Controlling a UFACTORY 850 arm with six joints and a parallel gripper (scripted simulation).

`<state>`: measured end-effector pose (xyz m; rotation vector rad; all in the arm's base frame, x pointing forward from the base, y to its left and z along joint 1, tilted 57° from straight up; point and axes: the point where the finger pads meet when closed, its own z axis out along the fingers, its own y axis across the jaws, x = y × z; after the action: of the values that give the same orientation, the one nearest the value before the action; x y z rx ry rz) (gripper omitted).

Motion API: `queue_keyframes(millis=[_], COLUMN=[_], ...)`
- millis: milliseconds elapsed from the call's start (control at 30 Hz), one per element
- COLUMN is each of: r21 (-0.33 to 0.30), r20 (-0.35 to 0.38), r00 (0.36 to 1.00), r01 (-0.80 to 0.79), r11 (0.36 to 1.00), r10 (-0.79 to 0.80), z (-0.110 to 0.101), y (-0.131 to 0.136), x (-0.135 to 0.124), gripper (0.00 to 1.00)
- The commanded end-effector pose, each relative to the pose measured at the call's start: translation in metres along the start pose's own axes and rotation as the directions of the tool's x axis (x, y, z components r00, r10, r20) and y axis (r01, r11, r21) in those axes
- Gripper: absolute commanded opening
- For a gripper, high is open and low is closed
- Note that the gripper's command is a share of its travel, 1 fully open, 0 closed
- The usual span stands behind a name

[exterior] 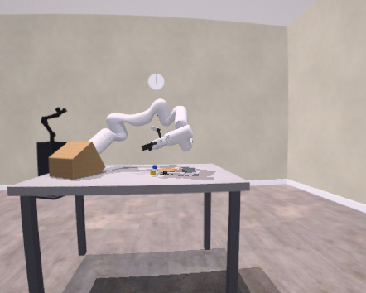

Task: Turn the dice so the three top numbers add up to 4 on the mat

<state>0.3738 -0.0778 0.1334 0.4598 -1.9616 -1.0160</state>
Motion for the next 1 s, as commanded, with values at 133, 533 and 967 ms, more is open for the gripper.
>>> queue_keyframes(millis=[133,533,967], r21=[-0.042,0.005,0.134], r20=[0.21,0.518,0.747], r00=[0.971,0.823,0.596], r01=[0.128,0.268,0.3], r11=[0.991,0.963,0.945], r10=[-0.117,-0.232,-0.295], z=[0.0,-0.017,-0.05], y=[0.001,-0.003,-0.018], x=[-0.016,-0.039,-0.05], gripper=[1.0,1.0,1.0])
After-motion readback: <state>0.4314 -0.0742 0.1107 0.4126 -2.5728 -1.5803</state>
